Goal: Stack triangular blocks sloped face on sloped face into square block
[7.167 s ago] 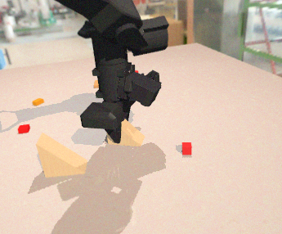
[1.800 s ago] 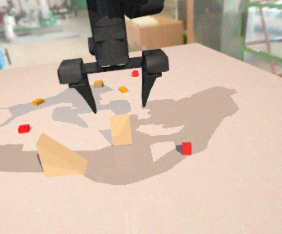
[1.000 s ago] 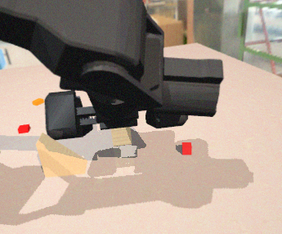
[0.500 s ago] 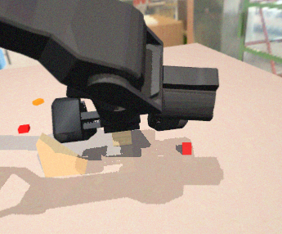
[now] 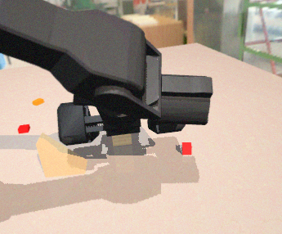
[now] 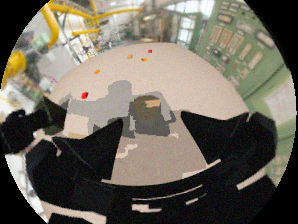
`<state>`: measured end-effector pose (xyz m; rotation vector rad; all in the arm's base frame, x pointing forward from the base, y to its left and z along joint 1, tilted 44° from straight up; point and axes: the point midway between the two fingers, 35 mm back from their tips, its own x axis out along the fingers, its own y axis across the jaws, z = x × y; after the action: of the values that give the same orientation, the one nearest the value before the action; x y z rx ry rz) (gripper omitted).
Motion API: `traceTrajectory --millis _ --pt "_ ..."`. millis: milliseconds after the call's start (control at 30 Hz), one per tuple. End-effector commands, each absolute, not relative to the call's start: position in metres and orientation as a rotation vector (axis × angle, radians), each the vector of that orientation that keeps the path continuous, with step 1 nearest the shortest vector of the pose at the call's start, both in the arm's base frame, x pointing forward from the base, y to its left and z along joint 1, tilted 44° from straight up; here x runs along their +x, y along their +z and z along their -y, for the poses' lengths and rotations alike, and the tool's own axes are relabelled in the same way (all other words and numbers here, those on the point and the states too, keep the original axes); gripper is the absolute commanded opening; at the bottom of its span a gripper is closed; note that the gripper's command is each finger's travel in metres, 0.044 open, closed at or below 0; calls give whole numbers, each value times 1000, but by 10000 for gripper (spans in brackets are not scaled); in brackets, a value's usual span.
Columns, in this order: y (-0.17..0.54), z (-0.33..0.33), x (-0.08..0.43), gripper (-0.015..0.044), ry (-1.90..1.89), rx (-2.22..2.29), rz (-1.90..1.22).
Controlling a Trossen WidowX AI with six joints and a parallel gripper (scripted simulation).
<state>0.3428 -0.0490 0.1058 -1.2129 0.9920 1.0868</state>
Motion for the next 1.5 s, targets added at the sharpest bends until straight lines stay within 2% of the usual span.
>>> traceTrajectory --millis 0,1000,1367,1467 --pt "96 48 344 440 1094 -1201 -998" --pt "51 42 348 440 1095 -1200 -998" --pt "51 42 348 151 1095 -1200 -998" --pt "51 42 348 131 1095 -1200 -998"
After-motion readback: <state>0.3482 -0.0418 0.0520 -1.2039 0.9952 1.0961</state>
